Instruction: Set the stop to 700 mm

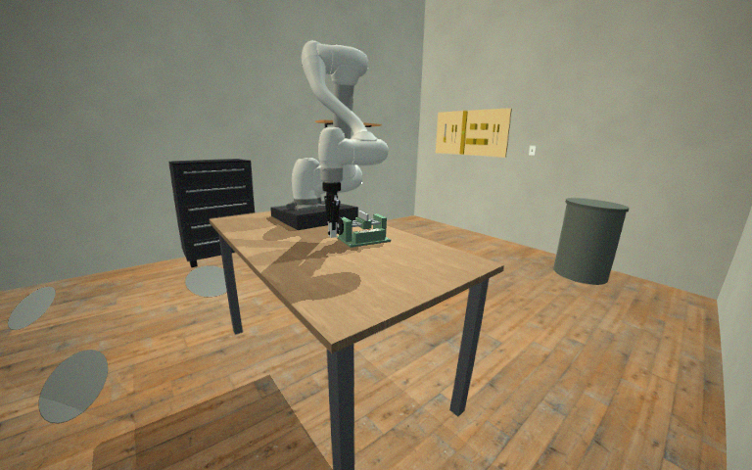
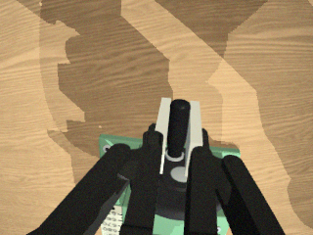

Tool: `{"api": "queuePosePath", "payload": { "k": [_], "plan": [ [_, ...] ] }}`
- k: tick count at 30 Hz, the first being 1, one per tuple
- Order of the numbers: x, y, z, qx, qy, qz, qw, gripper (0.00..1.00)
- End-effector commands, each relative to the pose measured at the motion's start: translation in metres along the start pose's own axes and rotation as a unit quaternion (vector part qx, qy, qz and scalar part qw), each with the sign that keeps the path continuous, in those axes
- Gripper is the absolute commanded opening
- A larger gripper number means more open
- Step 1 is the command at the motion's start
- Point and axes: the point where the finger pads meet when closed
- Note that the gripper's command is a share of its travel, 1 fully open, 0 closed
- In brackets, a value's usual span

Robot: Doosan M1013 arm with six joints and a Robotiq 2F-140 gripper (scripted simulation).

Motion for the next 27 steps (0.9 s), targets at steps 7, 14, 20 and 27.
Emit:
{"api": "queuePosePath", "payload": {
  "k": [7, 14, 20, 27],
  "plan": [
    [-0.001, -0.011, -0.015, -0.001, 0.0, 0.0, 1.0, 0.04],
    [-0.001, -0.021, -0.019, -0.001, 0.0, 0.0, 1.0, 0.04],
    [-0.001, -0.032, -0.019, -0.001, 0.0, 0.0, 1.0, 0.04],
    [-0.001, -0.041, -0.015, -0.001, 0.0, 0.0, 1.0, 0.04]
  ]
}}
Point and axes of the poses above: the point where the finger pads meet when closed, its own y axis out along the fingers, its own z axis across the jaws, x = y × z, and after that the axes turned 3 degrees about -y, right-handed
